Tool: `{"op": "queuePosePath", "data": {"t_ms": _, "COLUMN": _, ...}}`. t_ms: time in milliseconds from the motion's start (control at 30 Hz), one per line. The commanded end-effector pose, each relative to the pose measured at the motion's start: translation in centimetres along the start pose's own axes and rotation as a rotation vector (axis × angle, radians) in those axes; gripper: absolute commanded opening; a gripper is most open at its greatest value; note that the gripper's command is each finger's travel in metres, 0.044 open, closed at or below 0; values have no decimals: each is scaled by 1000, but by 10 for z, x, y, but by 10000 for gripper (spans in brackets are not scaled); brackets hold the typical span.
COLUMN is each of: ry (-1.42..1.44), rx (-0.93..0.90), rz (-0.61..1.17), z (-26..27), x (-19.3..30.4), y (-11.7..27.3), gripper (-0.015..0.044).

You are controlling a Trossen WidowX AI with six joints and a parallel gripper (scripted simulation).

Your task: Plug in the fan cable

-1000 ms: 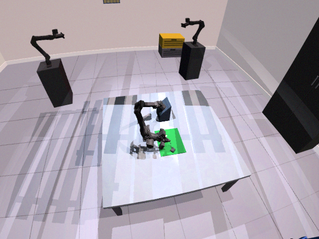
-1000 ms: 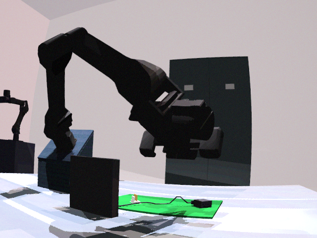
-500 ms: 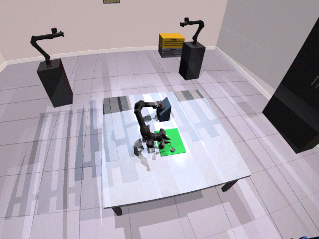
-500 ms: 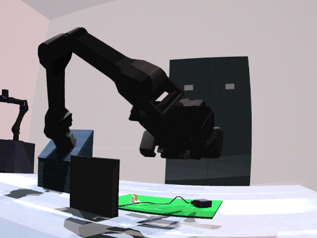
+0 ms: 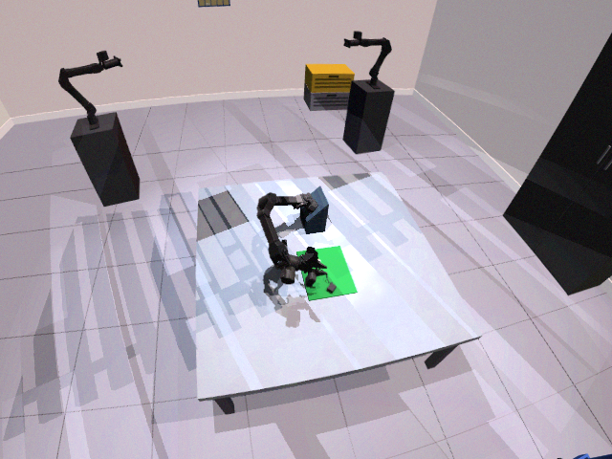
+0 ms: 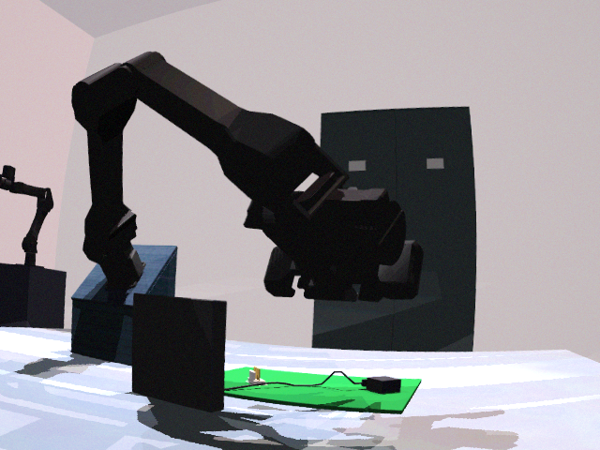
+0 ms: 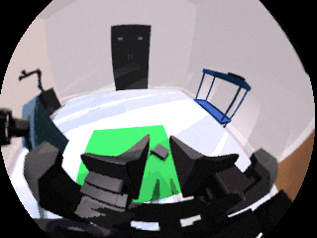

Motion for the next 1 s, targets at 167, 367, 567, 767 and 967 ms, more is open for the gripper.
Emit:
{"op": "queuePosePath", "data": {"t_ms": 167, "ry": 0, "rx": 0, "rz": 0, "z": -2, "x": -2, "y": 11, "gripper": 140}}
{"op": "queuePosePath", "data": {"t_ms": 367, "ry": 0, "rx": 0, "rz": 1, "z": -5, "x": -5, "y": 29, "gripper": 140}}
{"op": "queuePosePath", "data": {"t_ms": 567, "ry": 0, "rx": 0, "rz": 1, "z": -6, "x": -9, "y": 48, "gripper": 140}}
{"op": "queuePosePath", "data": {"t_ms": 767, "ry": 1, "rx": 1, "rz": 2, "z": -7, "x": -13, "y": 67, "gripper": 140}}
{"op": "queuePosePath", "data": {"t_ms": 967, "ry": 1, "rx": 1, "rz": 2, "z": -7, "x": -18, "y": 86, "gripper": 140}}
Point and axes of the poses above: the point midway between the two fingers, 35 mm back from their tips, its own y axis back along the fingers, its own z axis across the jaws, x = y × z, the point moved 6 cm from there along y, back along the fingers, and after that the axes turned 12 degrees about y, right-handed, at the moved point
